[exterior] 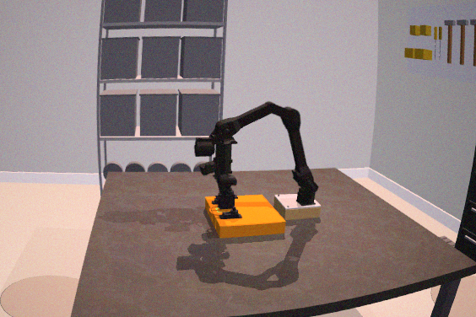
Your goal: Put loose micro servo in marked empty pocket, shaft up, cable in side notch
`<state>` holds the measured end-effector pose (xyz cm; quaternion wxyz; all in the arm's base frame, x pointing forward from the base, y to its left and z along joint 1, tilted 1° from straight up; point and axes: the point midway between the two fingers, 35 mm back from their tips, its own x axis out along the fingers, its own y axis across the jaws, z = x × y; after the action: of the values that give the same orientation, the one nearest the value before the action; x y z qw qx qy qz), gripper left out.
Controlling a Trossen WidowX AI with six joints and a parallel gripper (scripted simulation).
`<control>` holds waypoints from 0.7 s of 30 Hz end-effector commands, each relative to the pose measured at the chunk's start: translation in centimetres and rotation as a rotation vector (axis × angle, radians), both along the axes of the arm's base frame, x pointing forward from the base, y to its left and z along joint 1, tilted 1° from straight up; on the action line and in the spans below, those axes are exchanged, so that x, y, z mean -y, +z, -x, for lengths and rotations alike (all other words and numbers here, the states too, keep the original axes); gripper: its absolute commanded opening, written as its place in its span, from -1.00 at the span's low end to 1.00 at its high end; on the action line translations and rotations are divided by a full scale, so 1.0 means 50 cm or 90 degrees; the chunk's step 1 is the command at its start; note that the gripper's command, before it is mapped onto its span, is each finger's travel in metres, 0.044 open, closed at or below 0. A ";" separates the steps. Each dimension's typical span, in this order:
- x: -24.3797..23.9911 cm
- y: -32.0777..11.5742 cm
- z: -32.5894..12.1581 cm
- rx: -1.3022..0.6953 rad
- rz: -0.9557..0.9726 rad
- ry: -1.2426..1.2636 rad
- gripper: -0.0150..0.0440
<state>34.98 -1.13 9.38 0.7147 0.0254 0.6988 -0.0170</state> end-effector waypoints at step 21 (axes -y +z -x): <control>0.001 -0.036 -0.002 0.001 0.002 0.001 -0.49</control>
<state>35.05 -1.19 7.84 0.7153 0.0241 0.6982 -0.0183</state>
